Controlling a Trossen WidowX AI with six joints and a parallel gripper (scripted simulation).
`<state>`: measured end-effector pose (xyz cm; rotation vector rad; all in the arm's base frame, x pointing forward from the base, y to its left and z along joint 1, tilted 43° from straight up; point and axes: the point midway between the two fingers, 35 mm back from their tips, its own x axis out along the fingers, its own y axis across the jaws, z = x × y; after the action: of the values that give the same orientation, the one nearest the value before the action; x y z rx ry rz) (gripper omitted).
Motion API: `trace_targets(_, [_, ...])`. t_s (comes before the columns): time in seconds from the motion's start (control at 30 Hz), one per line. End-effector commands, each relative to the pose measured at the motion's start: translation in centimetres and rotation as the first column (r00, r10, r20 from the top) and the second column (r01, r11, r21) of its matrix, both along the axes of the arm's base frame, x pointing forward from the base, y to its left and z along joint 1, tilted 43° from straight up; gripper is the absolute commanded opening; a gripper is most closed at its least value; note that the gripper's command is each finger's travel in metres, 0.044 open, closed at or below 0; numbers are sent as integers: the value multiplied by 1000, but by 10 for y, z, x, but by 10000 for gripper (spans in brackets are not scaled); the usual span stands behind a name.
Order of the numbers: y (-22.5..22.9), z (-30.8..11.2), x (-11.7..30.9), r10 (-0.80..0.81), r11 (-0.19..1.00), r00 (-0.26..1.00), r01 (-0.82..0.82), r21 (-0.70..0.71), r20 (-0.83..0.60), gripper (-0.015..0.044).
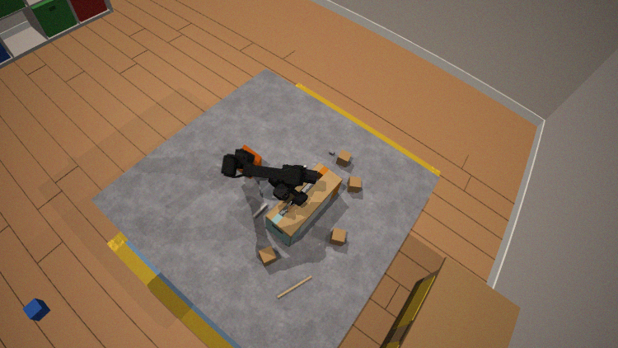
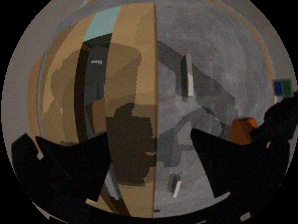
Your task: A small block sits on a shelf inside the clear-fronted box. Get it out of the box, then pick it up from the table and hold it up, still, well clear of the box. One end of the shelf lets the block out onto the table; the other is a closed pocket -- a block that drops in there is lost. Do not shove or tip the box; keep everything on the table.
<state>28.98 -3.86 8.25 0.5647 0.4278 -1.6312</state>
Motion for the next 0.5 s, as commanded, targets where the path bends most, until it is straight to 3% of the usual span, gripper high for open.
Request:
trace_targets(0.0, [-5,2,-1,-1,1000,1000,1,-5,-4,400])
trace_targets(0.47, [-15,12,-3,-1,1000,1000,1,-6,-4,400])
